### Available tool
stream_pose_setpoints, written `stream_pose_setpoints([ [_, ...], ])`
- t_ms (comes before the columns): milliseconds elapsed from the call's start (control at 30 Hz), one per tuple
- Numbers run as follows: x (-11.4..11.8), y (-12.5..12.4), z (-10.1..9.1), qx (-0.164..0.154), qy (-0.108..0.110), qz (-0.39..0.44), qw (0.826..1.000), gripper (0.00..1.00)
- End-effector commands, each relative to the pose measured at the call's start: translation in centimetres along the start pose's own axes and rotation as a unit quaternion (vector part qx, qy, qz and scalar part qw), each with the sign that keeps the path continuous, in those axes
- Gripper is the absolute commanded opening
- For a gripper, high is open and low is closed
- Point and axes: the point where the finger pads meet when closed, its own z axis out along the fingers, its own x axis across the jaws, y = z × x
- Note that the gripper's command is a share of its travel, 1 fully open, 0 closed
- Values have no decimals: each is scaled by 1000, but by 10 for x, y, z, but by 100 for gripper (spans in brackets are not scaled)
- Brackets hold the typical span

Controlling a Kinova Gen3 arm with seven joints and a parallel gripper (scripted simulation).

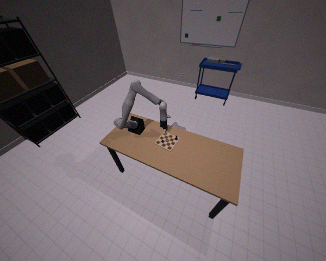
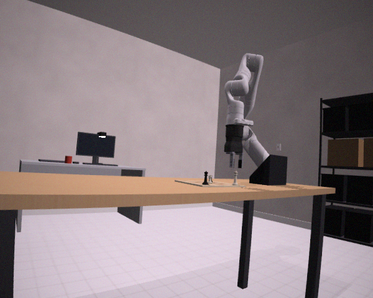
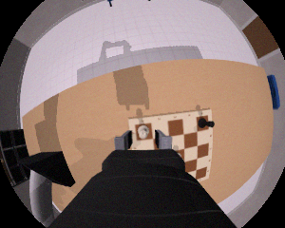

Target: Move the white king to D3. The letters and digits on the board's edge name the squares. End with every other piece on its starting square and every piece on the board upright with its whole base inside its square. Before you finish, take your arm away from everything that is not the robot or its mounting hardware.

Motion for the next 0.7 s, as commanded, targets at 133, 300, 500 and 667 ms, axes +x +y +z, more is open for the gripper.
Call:
stream_pose_setpoints([
  [133,-1,-2,0,2,-2,2,1000,79],
  [300,-1,-1,0,2,-2,2,1000,79],
  [500,-2,-1,2,1,-2,3,1000,79],
  [667,-2,-1,10,1,-2,3,1000,79],
])
